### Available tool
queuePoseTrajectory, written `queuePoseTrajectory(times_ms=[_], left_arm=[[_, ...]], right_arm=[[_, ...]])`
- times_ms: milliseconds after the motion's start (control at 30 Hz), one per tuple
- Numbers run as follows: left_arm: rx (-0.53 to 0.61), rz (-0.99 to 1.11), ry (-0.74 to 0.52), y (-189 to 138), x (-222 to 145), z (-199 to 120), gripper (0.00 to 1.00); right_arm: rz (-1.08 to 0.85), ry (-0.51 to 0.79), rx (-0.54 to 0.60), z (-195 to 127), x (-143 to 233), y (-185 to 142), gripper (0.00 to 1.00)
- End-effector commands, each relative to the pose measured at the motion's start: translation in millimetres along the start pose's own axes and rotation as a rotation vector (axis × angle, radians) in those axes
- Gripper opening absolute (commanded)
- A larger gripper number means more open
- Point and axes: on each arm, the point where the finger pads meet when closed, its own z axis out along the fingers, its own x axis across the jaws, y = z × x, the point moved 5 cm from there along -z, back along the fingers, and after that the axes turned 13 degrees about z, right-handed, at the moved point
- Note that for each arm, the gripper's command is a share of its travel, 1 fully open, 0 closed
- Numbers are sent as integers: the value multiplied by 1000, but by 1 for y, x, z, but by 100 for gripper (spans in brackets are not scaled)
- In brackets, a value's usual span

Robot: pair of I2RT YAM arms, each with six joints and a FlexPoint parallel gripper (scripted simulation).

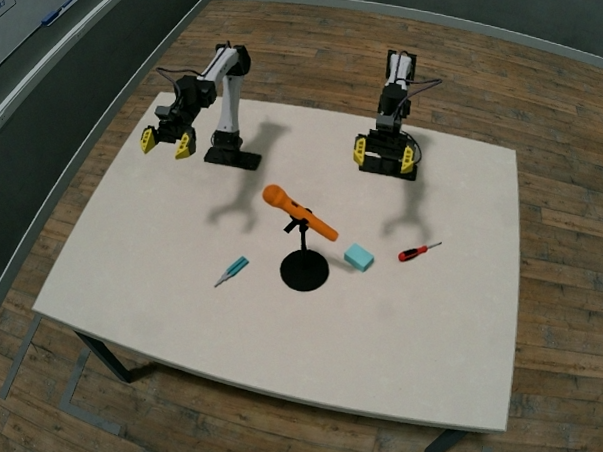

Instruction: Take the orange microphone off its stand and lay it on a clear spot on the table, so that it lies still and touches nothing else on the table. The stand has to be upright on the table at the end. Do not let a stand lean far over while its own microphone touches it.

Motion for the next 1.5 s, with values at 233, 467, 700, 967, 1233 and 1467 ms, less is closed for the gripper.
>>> queuePoseTrajectory(times_ms=[233, 467, 700, 967, 1233, 1467], left_arm=[[-44, -13, 31, 20, 8, -4, 32], [-44, -13, 31, 20, 8, -4, 32], [-44, -13, 30, 20, 8, -4, 32], [-44, -13, 30, 20, 8, -4, 32], [-13, -10, -47, -12, -12, 11, 32], [-117, -1, -154, -26, -37, 29, 32]], right_arm=[[-7, 0, -24, -1, 0, 9, 100], [-7, 0, -24, -1, 0, 9, 32], [-7, 0, -24, -1, 0, 9, 32], [-7, 0, -24, -1, 0, 9, 32], [-7, 0, -24, -1, 0, 9, 32], [-7, 0, -24, -1, 0, 9, 32]])
